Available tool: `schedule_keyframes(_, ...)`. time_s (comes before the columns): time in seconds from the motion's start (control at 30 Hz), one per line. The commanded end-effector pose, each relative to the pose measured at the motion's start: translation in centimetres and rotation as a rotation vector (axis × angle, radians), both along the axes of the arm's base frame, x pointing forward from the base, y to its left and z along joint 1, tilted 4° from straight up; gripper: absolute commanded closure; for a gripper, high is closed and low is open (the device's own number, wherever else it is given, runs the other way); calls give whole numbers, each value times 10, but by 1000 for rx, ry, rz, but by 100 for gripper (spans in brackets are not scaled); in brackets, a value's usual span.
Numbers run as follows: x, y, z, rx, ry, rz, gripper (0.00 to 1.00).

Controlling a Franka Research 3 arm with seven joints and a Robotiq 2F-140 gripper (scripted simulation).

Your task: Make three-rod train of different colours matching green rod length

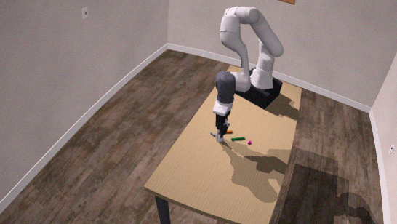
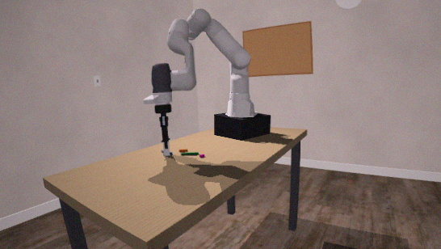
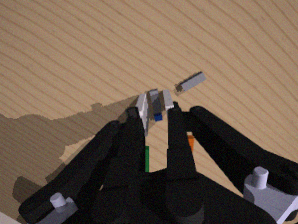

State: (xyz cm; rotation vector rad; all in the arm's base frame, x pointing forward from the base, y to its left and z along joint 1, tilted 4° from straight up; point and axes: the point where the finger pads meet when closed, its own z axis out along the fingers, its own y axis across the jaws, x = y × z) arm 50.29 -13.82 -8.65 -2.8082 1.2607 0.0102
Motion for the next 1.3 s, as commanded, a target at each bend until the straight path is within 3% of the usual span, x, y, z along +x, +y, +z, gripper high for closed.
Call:
schedule_keyframes(0.0, 2, -1, 1, -1, -3, -3, 85)
schedule_keyframes(0.27, 1, -2, 15, -1, -3, -3, 85)
schedule_keyframes(0.73, 0, -6, 82, -1, -3, -3, 85)
schedule_keyframes(1.03, -1, -6, 90, -1, -3, -3, 85)
schedule_keyframes(1.07, -1, -6, 90, -1, -3, -3, 0)
schedule_keyframes(1.27, -1, -6, 90, -1, -3, -3, 0)
